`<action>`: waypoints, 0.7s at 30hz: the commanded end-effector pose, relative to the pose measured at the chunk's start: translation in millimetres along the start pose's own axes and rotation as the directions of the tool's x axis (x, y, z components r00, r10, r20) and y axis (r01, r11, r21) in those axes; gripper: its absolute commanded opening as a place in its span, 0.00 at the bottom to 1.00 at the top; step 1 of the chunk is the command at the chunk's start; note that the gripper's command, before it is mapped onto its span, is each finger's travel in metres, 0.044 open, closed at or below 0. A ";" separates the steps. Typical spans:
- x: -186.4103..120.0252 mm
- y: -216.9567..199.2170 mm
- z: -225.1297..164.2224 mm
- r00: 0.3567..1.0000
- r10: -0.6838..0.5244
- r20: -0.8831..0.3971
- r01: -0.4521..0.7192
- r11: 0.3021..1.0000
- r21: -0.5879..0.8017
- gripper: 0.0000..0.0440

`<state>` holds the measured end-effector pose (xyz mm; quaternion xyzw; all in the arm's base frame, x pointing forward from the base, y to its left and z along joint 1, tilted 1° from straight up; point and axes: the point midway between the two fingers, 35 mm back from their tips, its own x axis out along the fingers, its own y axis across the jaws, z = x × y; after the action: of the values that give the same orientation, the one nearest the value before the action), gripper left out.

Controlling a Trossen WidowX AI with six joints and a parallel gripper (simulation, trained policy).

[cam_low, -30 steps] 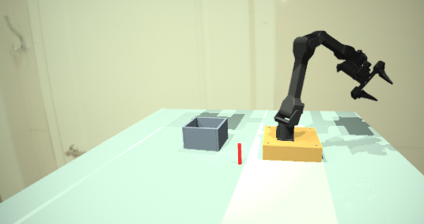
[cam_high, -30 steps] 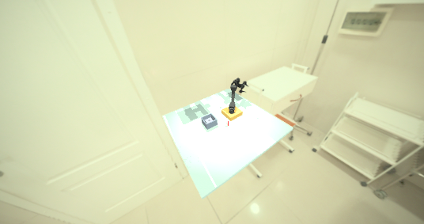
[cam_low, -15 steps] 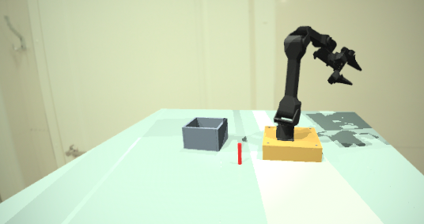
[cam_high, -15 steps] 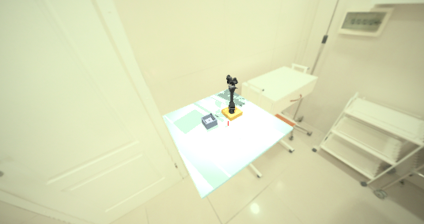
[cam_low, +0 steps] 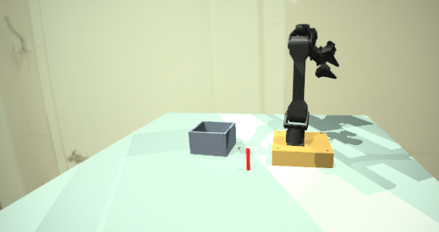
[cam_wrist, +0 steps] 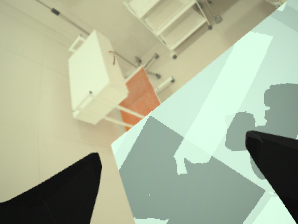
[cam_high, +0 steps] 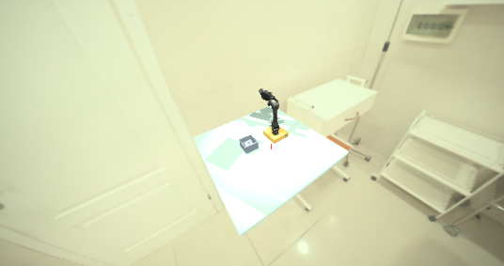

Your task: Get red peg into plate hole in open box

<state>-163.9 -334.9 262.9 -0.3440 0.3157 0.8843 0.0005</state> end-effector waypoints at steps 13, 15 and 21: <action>-114.1 -19.4 -78.7 0.940 0.133 -0.314 -0.242 0.909 -0.340 1.00; -129.3 -26.4 -87.1 0.924 0.140 -0.357 -0.279 0.883 -0.377 1.00; -173.9 -52.6 -108.2 0.865 0.145 -0.481 -0.394 0.789 -0.471 1.00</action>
<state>31.0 -323.9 279.5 -0.4537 0.1084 0.8411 -0.2738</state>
